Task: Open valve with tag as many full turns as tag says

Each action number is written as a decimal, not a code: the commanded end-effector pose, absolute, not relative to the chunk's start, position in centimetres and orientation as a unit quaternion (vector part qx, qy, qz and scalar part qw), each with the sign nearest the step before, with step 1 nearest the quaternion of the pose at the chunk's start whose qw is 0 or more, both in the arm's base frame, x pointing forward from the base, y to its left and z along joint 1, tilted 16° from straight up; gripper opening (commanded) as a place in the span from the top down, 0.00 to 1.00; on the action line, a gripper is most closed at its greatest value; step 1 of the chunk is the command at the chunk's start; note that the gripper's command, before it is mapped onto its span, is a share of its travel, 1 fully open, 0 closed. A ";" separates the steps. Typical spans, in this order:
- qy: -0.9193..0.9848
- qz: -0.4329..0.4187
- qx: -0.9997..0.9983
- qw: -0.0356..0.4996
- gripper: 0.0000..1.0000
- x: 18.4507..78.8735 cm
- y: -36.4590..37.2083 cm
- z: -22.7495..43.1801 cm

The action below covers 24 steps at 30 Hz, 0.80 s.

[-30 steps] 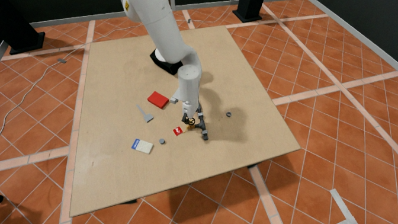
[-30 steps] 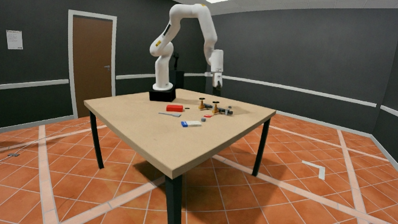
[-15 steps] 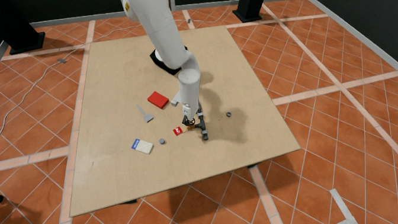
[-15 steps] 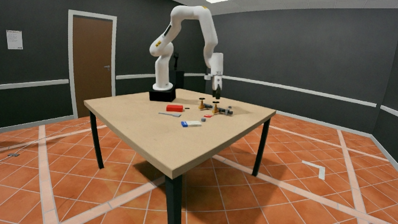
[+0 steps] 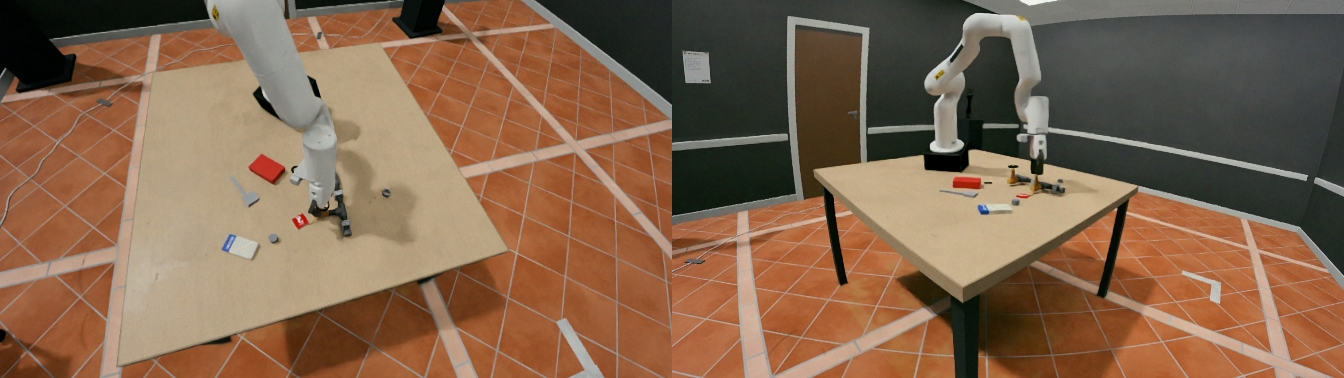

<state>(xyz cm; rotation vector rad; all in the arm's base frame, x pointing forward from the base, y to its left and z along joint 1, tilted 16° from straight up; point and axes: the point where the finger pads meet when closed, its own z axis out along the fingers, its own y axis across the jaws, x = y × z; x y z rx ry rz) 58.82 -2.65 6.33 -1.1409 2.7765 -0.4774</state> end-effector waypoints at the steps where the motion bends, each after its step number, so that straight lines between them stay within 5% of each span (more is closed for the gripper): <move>1: 0.912 -0.158 -0.375 0.053 0.00 59.0 -2.8 5.8; 11: 0.912 -0.158 -0.375 0.053 0.00 59.1 -2.8 5.6; 12: 0.912 -0.158 -0.375 0.053 1.00 59.1 -2.8 5.6; 24: 0.912 -0.158 -0.375 0.053 1.00 59.1 -2.8 5.6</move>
